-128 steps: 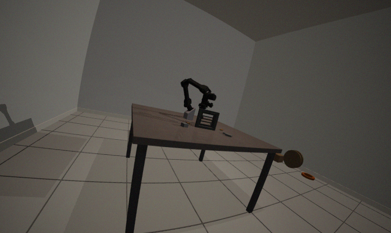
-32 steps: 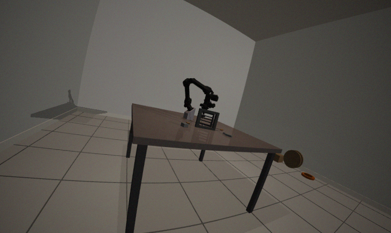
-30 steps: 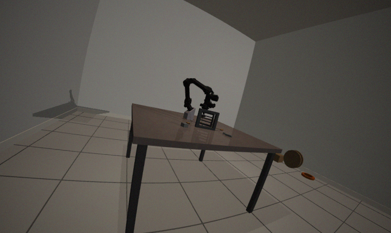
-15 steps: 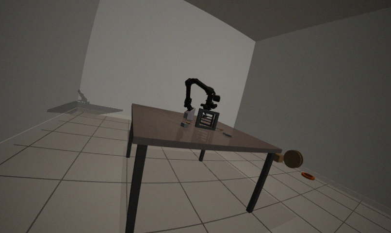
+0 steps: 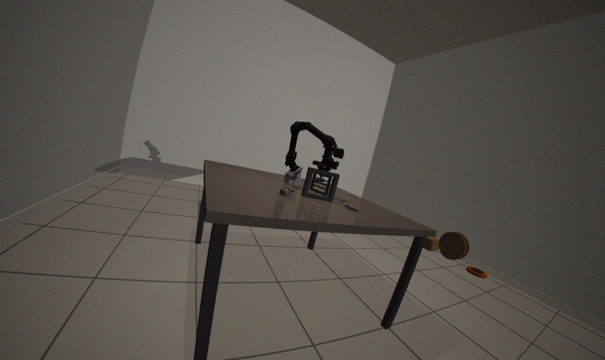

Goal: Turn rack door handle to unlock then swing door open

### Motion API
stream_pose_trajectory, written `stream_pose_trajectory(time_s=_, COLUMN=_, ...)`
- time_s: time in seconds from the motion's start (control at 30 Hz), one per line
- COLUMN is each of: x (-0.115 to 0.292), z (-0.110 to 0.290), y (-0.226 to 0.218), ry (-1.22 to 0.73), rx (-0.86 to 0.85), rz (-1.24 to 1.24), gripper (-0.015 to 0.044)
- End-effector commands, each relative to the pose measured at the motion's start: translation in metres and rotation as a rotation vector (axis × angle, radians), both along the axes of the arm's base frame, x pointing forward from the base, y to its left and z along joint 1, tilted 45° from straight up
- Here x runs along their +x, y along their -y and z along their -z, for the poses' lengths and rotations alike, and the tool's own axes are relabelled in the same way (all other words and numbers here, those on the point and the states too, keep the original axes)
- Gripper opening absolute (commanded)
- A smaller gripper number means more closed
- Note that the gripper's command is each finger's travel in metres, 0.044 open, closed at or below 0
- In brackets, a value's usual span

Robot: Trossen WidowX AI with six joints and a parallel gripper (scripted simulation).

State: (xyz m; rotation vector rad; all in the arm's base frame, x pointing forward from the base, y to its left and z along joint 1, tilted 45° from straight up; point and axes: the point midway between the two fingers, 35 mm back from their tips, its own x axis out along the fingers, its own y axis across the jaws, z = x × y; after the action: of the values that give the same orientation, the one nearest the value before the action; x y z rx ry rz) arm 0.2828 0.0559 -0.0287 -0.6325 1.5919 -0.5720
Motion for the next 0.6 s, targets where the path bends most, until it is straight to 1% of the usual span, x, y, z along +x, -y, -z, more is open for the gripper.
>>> stream_pose_trajectory(time_s=0.0, x=0.002, z=0.007, y=-0.006, ry=0.058, rx=-0.005, rz=0.063, gripper=0.0013)
stream_pose_trajectory(time_s=0.57, x=0.017, z=0.032, y=-0.032, ry=0.264, rx=-0.027, rz=0.278, gripper=0.0013)
